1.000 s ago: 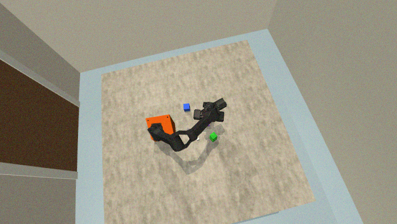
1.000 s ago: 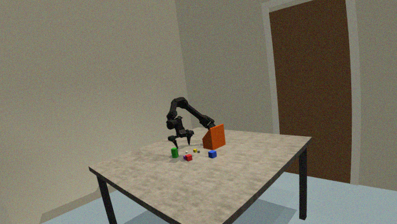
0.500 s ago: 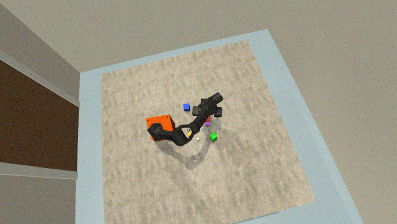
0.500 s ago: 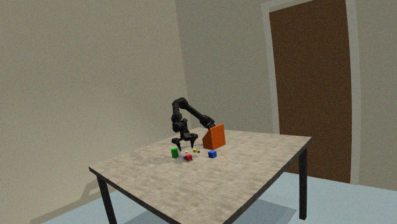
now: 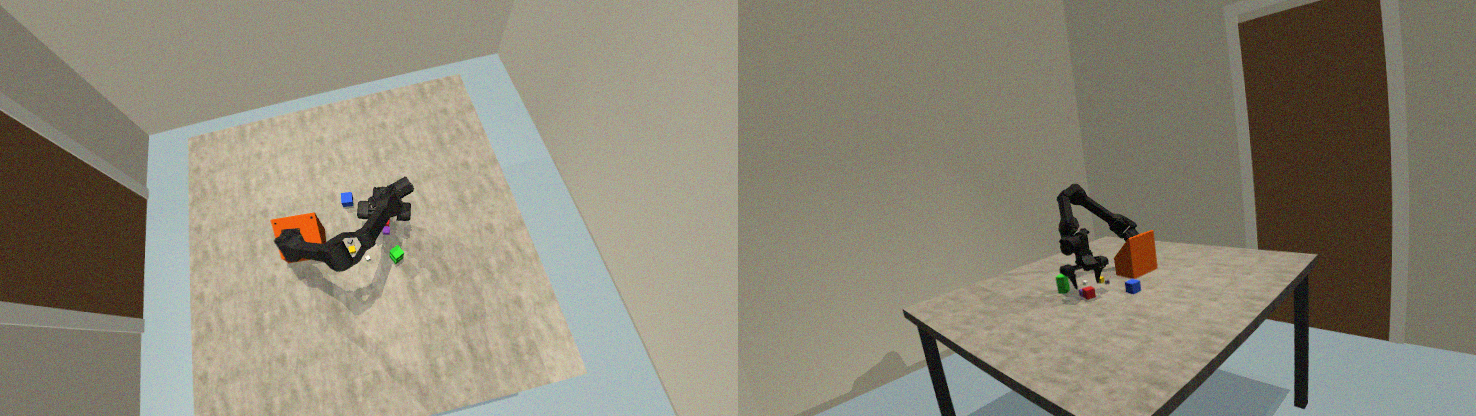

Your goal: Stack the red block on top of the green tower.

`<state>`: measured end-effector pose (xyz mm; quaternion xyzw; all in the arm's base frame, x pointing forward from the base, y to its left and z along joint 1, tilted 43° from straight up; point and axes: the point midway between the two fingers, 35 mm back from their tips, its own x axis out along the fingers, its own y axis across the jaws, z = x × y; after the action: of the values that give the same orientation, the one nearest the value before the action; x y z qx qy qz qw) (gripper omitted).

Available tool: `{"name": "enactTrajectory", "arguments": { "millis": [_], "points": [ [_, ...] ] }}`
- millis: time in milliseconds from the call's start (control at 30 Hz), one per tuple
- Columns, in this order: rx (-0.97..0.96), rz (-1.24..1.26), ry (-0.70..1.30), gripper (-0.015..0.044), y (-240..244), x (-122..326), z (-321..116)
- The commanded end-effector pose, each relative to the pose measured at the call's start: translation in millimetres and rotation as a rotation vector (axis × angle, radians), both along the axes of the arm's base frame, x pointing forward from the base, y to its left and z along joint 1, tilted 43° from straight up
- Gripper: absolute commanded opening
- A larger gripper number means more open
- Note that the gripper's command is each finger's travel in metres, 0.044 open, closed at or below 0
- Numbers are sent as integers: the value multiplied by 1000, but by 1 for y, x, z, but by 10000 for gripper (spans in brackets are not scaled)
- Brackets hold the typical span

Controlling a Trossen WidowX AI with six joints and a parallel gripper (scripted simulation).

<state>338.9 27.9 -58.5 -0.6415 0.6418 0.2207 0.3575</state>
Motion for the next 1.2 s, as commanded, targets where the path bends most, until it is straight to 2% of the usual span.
{"name": "enactTrajectory", "arguments": {
  "millis": [0,633,1167],
  "points": [
    [-5,6,9,440,-5,-1,-6],
    [-8,6,9,440,-25,1,-29],
    [-8,6,9,440,-26,1,-29]
  ]
}}
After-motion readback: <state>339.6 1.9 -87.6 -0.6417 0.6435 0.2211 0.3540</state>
